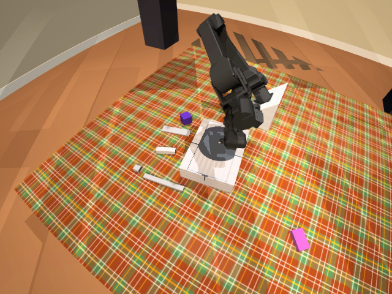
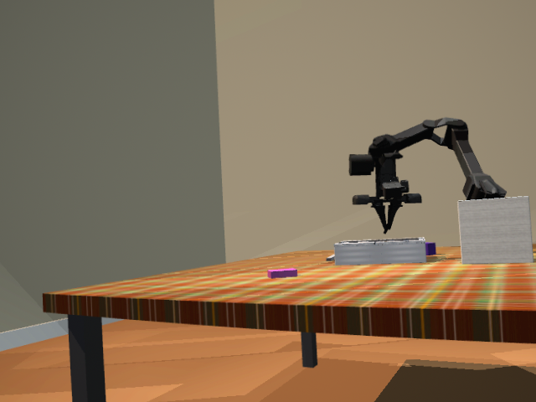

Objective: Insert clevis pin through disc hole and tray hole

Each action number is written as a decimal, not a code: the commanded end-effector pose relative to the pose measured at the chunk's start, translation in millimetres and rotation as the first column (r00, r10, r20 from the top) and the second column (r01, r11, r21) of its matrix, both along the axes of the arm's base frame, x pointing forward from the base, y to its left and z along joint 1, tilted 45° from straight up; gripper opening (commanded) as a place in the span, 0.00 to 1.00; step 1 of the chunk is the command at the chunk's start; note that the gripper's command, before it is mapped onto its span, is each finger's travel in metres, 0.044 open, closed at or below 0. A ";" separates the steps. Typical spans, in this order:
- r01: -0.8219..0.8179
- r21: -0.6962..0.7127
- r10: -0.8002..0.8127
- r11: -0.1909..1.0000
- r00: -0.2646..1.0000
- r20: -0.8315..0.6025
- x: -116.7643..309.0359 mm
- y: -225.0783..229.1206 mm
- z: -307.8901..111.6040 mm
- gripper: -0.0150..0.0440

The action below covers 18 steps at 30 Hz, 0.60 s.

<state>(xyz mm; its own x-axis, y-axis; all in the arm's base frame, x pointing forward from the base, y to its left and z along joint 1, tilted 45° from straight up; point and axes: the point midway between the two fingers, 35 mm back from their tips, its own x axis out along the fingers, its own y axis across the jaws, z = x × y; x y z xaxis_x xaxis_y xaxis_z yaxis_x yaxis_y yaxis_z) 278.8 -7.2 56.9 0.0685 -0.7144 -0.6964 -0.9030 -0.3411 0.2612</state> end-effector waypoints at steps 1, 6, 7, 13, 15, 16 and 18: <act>0.106 0.030 -0.108 0.994 0.991 0.075 1.7 -13.5 21.2 0.25; 0.178 0.046 -0.182 0.983 0.977 0.115 0.6 -24.1 33.8 0.25; 0.178 0.046 -0.182 0.983 0.977 0.115 0.6 -24.1 33.8 0.25; 0.183 0.097 -0.191 0.978 0.978 0.085 0.5 -21.7 34.0 0.25; 0.190 0.141 -0.200 0.972 0.978 0.064 0.6 -21.6 34.7 0.25; 0.194 0.164 -0.205 0.967 0.977 0.053 0.7 -21.7 35.2 0.25; 0.204 0.216 -0.215 0.955 0.976 0.030 1.0 -22.5 36.2 0.25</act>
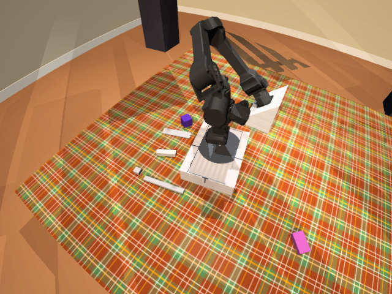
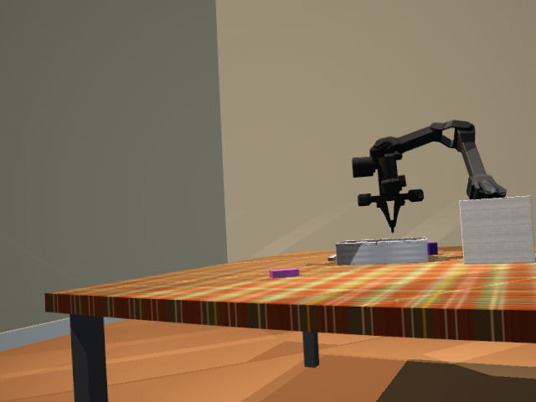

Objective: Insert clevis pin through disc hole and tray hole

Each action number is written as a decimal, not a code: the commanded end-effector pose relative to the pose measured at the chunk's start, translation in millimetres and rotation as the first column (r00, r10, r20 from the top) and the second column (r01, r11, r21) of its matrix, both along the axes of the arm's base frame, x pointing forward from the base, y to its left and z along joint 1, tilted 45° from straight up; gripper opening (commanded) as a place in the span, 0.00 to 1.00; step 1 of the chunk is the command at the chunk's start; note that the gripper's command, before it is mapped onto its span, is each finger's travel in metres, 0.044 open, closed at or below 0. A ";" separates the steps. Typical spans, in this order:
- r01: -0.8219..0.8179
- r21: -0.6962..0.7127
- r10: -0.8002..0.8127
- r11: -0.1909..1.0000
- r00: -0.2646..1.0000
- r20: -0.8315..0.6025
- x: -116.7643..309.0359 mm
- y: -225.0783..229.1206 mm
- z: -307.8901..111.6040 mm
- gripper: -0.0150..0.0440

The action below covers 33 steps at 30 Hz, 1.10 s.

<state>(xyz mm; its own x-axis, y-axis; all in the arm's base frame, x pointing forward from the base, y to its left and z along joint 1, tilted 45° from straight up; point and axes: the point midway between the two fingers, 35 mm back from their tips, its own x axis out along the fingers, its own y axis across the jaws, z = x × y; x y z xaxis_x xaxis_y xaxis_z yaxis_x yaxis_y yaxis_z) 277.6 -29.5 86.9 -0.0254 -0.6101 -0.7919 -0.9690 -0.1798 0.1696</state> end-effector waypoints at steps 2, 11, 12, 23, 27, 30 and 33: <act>0.016 0.130 -0.015 0.991 1.000 -0.009 2.7 -1.4 7.5 0.25; 0.061 0.352 -0.044 0.934 0.997 -0.055 4.4 -8.7 11.1 0.25; 0.066 0.374 -0.047 0.925 0.997 -0.061 4.6 -9.6 11.4 0.25; 0.128 0.608 -0.066 0.783 0.990 -0.123 6.2 -19.5 13.0 0.25; 0.152 0.685 -0.069 0.712 0.987 -0.148 6.7 -23.3 12.9 0.25; 0.170 0.735 -0.069 0.657 0.984 -0.166 6.9 -26.0 12.4 0.25; 0.190 0.786 -0.068 0.589 0.980 -0.186 7.2 -29.0 11.8 0.25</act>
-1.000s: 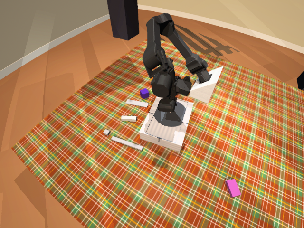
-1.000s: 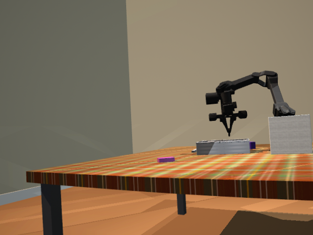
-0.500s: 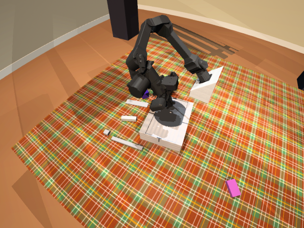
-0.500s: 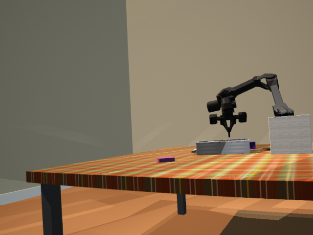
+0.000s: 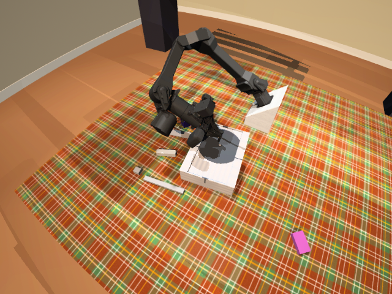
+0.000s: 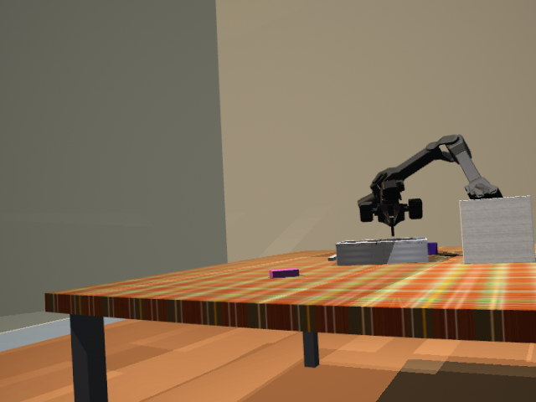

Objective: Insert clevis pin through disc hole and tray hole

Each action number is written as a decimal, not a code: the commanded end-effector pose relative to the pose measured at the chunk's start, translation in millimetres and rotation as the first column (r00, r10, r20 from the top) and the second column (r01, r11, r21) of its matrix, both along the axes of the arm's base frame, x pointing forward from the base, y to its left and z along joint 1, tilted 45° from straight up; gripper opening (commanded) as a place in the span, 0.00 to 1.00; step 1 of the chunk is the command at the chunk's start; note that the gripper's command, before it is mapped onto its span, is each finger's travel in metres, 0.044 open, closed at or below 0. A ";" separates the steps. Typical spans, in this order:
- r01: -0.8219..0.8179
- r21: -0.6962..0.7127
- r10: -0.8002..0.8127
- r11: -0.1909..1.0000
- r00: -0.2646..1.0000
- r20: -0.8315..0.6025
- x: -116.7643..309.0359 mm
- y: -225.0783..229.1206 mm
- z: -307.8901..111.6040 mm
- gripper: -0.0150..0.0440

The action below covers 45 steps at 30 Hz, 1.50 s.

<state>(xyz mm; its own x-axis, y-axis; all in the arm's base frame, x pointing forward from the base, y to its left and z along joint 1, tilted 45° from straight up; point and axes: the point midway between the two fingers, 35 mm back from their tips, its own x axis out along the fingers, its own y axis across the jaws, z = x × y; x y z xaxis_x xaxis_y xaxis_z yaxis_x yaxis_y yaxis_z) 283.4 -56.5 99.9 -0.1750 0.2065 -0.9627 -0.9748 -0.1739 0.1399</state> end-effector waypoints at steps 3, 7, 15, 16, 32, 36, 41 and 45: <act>0.017 0.118 -0.015 0.993 1.000 -0.019 1.7 -3.6 -1.5 0.25; 0.022 0.102 -0.020 0.995 1.000 -0.019 0.5 -4.2 -2.6 0.25; 0.017 0.118 -0.015 0.993 1.000 -0.020 1.8 -3.8 -6.7 0.25; 0.017 0.118 -0.015 0.993 1.000 -0.020 1.8 -4.8 -7.7 0.25; 0.017 0.117 -0.015 0.993 1.000 -0.020 2.5 -11.8 -16.4 0.25; 0.017 0.117 -0.015 0.993 1.000 -0.020 2.5 -11.8 -16.4 0.25; 0.017 0.117 -0.015 0.993 1.000 -0.020 3.1 -12.1 -15.4 0.25; 0.017 0.117 -0.015 0.993 1.000 -0.020 3.8 -11.7 -14.8 0.25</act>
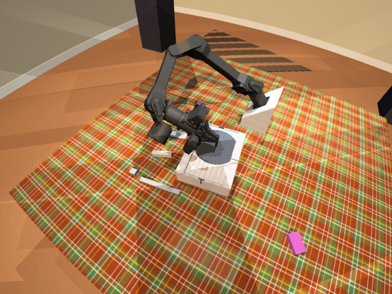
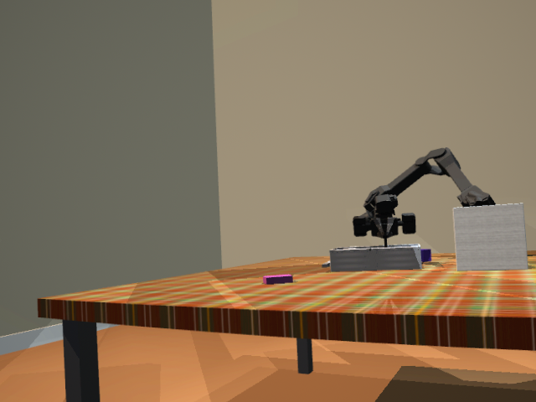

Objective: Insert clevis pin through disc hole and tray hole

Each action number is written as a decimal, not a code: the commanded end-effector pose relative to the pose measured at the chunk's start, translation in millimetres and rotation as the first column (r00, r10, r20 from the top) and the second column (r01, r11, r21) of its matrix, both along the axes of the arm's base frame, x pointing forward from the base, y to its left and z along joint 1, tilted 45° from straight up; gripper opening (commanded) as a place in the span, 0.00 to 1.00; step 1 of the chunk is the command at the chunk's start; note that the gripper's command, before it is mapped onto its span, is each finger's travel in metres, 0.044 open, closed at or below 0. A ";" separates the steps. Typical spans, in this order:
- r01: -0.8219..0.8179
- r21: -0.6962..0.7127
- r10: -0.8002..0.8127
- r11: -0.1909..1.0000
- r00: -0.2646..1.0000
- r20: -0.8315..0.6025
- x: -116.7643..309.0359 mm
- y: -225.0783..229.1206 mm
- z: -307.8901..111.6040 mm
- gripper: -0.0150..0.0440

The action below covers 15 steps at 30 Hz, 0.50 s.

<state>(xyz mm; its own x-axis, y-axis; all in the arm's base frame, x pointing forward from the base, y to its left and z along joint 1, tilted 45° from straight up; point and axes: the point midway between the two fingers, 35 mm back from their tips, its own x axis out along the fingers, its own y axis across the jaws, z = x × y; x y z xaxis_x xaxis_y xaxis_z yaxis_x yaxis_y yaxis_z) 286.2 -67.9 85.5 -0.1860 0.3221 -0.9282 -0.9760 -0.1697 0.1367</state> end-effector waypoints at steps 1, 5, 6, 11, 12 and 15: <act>-0.005 0.000 0.005 1.000 1.000 -0.001 1.6 -0.2 -0.3 0.25; -0.005 0.000 0.005 1.000 1.000 -0.001 4.0 -0.1 -0.2 0.25; -0.005 0.000 0.005 1.000 1.000 -0.001 4.3 -0.1 -0.2 0.25; -0.005 0.000 0.005 1.000 1.000 -0.001 6.4 0.0 -0.1 0.25; -0.005 0.000 0.005 1.000 1.000 -0.001 6.8 -0.1 0.0 0.25; -0.005 0.000 0.005 1.000 1.000 -0.001 8.0 -0.1 0.1 0.25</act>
<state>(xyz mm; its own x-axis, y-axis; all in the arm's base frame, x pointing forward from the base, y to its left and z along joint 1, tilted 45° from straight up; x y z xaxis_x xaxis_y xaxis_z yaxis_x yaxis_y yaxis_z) 291.7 -67.8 85.8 -0.1874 0.3203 -0.9286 -0.9749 -0.1765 0.1358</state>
